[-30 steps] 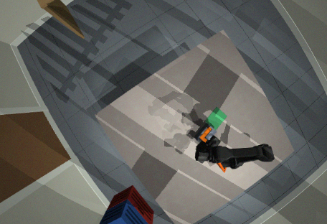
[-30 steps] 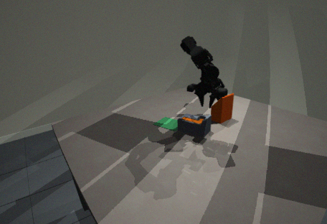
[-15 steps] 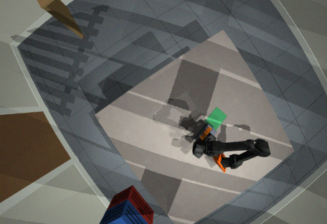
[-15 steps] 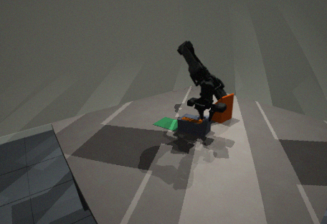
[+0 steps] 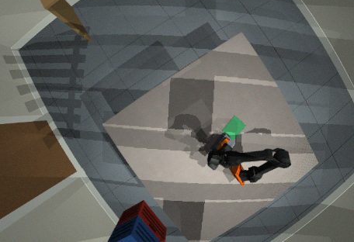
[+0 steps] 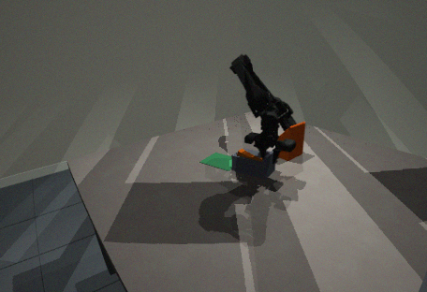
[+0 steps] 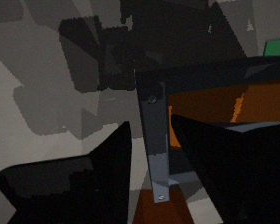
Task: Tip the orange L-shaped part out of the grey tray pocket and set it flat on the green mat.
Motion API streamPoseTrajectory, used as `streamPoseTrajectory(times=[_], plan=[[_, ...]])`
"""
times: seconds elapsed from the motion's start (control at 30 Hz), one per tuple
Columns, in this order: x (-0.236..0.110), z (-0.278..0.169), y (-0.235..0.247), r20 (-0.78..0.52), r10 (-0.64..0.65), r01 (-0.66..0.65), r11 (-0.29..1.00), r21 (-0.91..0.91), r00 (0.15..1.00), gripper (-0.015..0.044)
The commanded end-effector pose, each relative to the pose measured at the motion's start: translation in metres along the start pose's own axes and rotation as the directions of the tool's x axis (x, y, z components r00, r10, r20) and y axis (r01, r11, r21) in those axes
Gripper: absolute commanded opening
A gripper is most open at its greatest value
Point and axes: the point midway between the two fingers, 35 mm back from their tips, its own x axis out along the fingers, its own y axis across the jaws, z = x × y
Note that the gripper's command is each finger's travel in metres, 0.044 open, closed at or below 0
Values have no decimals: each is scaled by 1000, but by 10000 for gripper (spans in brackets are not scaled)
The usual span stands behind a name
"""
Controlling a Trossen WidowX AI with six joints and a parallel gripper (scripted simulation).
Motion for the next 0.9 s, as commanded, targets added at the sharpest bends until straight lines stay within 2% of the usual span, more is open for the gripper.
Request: streamPoseTrajectory(times=[0.0,0.23,0.87], plan=[[9,-2,-2,-6,-13,13,1000,-6,1000,180],[19,-2,-3,-6,-14,14,1000,-6,1000,180],[17,-2,0,-3,-3,3,1000,-3,1000,180]])
